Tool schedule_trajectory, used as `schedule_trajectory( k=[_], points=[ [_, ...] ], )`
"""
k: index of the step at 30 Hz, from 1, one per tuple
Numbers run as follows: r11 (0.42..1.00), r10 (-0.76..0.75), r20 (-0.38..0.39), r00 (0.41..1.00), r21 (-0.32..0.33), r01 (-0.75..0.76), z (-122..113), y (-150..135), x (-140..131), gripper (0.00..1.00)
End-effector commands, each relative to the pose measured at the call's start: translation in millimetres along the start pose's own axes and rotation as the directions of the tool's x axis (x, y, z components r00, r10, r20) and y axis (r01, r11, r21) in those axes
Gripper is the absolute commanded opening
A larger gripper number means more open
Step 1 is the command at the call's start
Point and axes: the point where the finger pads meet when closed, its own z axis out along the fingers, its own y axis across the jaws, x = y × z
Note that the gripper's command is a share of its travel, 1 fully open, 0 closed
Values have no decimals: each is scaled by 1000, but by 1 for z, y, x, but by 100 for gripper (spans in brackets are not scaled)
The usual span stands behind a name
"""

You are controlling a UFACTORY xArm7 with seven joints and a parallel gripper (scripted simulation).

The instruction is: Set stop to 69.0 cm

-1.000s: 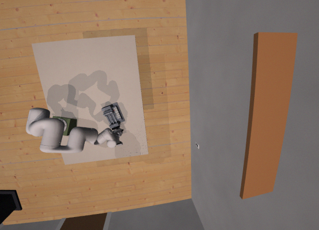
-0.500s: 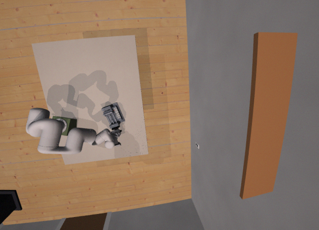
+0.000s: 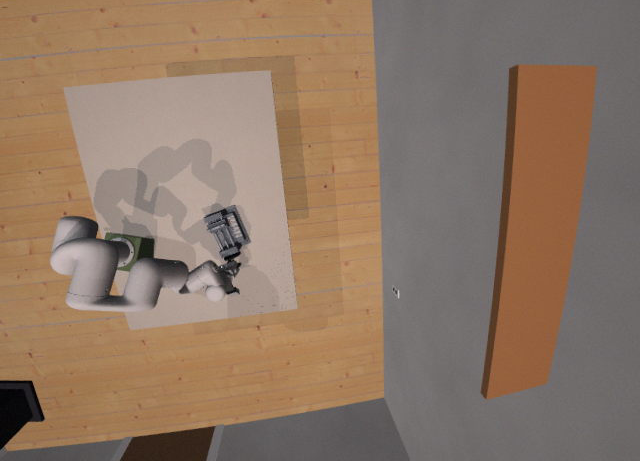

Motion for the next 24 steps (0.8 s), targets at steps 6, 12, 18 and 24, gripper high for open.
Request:
schedule_trajectory(
  k=[6, 12, 18, 24],
  points=[
    [1000, 1, -3, 1000, 2, -1, -19, 0, 1, 6],
    [1000, 1, -3, 1000, 2, -1, -27, -4, 1, 6],
    [1000, 1, -3, 1000, 2, -1, -35, -13, 1, 6],
    [1000, 1, -3, 1000, 2, -1, -38, -23, 1, 6]
  ],
)
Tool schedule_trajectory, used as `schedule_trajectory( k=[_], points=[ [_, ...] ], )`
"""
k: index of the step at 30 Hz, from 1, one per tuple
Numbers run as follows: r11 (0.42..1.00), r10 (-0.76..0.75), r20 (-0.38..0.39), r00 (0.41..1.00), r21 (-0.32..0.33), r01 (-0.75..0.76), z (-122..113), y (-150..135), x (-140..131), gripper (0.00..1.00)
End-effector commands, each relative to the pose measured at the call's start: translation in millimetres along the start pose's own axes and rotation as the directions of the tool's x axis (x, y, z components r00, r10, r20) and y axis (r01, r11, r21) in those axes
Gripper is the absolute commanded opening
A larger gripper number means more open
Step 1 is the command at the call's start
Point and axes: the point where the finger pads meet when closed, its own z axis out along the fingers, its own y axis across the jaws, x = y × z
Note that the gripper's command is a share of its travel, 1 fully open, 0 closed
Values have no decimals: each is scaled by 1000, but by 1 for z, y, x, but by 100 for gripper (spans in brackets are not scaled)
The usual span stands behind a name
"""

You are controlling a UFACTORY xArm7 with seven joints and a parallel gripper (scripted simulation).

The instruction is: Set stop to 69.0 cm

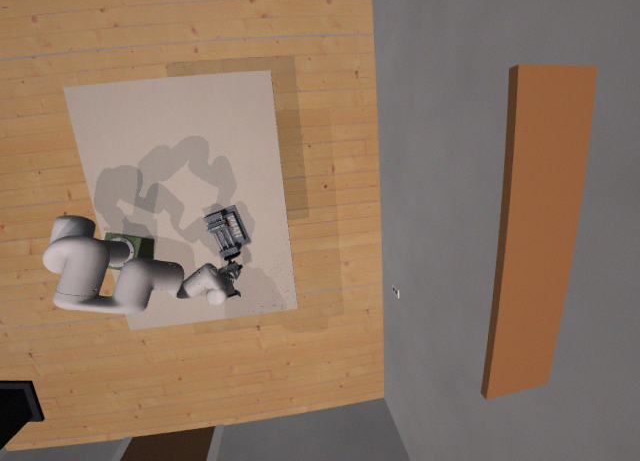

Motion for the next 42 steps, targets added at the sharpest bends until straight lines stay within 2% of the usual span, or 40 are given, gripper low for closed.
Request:
schedule_trajectory(
  k=[1, 18, 25, 42],
  points=[
    [1000, -4, -6, 1000, 8, 4, -4, -10, 1, 6],
    [1000, -4, -6, 1000, 8, 4, 6, -35, 1, 6],
    [1000, -4, -6, 1000, 8, 4, 19, -40, 1, 6],
    [1000, -4, -6, 1000, 8, 4, 47, -26, 1, 6]
  ],
)
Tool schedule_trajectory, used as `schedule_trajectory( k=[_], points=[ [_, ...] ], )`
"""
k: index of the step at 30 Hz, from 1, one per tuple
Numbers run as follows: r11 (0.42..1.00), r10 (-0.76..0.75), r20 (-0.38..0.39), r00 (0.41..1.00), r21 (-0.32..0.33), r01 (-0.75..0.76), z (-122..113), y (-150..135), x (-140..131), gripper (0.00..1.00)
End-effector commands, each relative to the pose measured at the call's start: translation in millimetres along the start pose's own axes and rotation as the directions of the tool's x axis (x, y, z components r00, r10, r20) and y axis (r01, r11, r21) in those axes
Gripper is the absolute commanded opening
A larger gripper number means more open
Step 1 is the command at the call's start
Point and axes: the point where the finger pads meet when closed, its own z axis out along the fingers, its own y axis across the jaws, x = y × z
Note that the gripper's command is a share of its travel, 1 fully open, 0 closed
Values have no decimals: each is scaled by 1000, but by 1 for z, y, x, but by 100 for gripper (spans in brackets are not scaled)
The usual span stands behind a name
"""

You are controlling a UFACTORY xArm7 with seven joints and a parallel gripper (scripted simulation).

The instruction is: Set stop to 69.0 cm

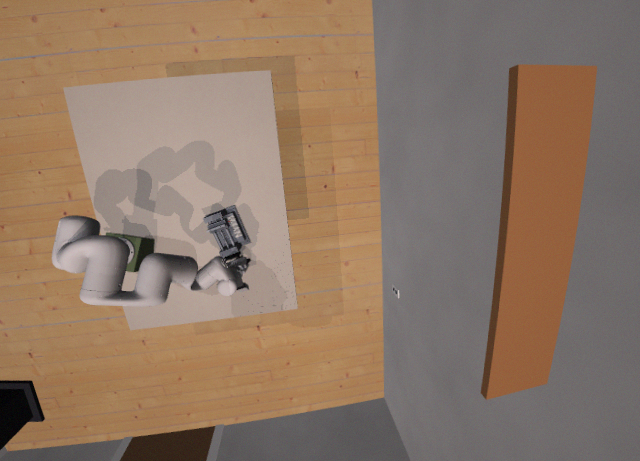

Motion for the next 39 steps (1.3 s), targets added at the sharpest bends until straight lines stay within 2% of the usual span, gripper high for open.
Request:
schedule_trajectory(
  k=[1, 16, 39],
  points=[
    [1000, 1, -2, 1000, 3, -1, 4, 7, 1, 6],
    [1000, 1, -2, 1000, 3, -1, 3, 30, 1, 6],
    [1000, 1, -2, 1000, 3, -1, -25, 45, 1, 6]
  ],
)
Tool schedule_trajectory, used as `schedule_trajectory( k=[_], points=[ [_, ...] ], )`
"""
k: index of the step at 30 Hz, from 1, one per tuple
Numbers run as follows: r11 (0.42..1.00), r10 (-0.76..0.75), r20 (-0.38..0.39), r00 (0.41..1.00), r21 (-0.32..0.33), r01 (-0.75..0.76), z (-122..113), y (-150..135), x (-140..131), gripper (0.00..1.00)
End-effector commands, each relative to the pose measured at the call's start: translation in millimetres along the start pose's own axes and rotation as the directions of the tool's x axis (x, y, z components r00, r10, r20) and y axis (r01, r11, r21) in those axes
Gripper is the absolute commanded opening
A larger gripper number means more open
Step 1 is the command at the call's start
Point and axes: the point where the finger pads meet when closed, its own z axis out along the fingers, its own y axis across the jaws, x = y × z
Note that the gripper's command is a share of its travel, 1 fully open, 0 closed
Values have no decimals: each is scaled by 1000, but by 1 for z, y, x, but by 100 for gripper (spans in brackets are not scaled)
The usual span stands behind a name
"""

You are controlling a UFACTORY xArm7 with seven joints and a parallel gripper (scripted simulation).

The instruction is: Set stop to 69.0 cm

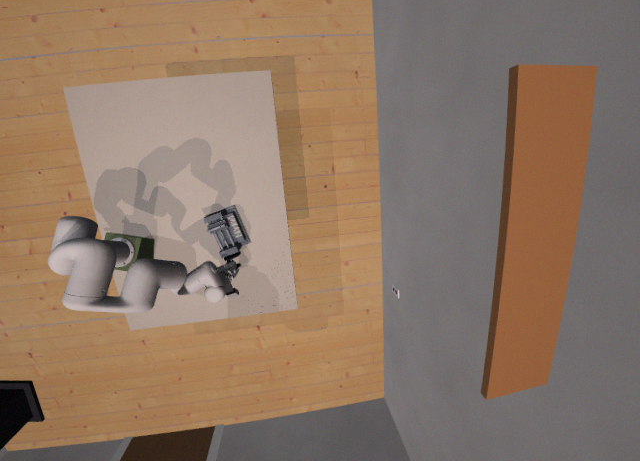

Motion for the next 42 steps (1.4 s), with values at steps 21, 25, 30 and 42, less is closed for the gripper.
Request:
schedule_trajectory(
  k=[21, 25, 30, 42],
  points=[
    [1000, 1, -3, 1000, 2, -1, -29, -16, 1, 6],
    [1000, 1, -3, 1000, 2, -1, -30, -19, 1, 6],
    [1000, 1, -3, 1000, 2, -1, -32, -25, 1, 6],
    [1000, 1, -3, 1000, 2, -1, -31, -33, 1, 6]
  ],
)
